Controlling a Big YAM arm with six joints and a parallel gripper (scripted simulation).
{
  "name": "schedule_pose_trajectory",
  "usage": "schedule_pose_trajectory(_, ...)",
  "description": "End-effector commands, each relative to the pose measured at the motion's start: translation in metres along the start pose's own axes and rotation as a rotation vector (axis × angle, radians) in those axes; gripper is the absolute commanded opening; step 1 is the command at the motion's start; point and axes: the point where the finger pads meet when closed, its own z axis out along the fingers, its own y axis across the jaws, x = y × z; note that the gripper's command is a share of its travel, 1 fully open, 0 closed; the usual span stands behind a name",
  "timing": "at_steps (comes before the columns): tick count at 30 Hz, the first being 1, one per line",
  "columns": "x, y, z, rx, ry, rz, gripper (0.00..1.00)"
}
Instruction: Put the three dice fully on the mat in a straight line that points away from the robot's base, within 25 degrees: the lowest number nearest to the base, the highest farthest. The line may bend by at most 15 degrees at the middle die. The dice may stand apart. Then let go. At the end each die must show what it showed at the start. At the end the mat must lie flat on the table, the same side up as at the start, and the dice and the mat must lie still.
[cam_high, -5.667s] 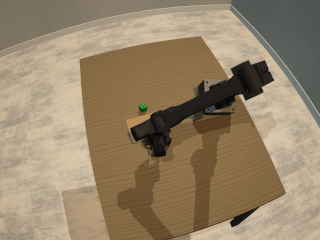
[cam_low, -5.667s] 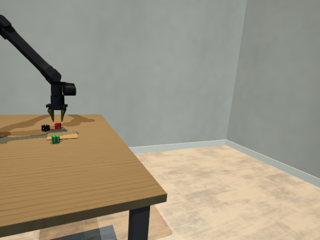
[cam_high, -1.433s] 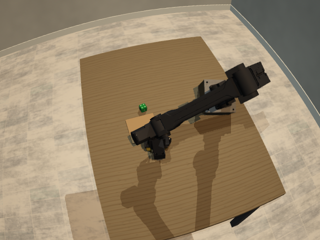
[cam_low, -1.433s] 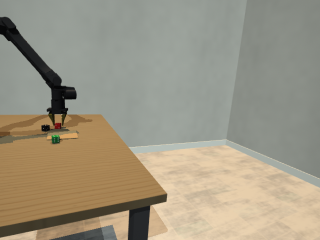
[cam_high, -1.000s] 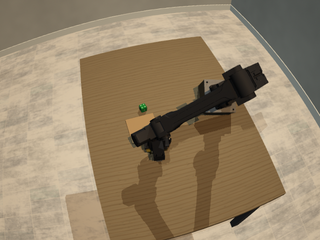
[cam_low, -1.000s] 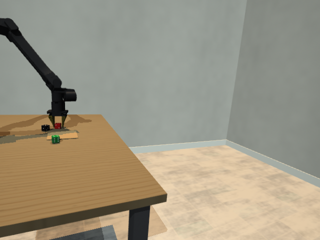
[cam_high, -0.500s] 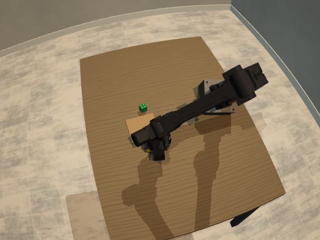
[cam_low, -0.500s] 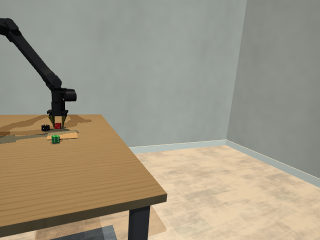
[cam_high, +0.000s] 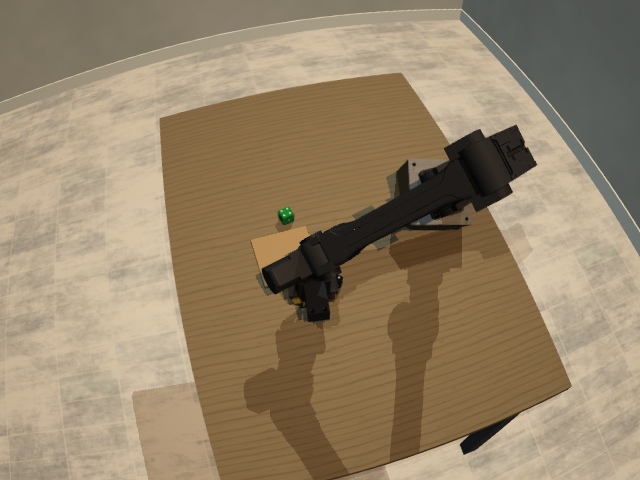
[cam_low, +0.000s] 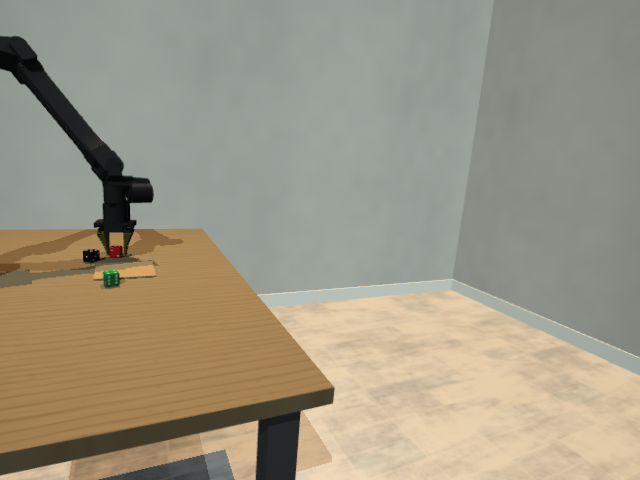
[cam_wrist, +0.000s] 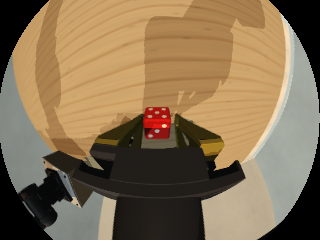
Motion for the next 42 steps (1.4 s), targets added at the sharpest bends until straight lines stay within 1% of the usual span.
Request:
schedule_pose_trajectory(1,0.002,0.002,0.005,-0.011,0.006,0.009,0.45)
schedule_pose_trajectory(3,0.002,0.002,0.005,-0.011,0.006,0.009,0.45)
schedule_pose_trajectory(4,0.002,0.002,0.005,-0.011,0.006,0.009,0.26)
schedule_pose_trajectory(38,0.002,0.002,0.005,-0.012,0.006,0.009,0.26)
schedule_pose_trajectory(40,0.005,0.001,0.001,-0.014,0.009,0.015,0.26)
schedule_pose_trajectory(41,0.003,-0.006,-0.009,0.012,0.001,0.005,0.26)
schedule_pose_trajectory(42,-0.003,-0.011,-0.017,0.027,-0.007,-0.005,0.26)
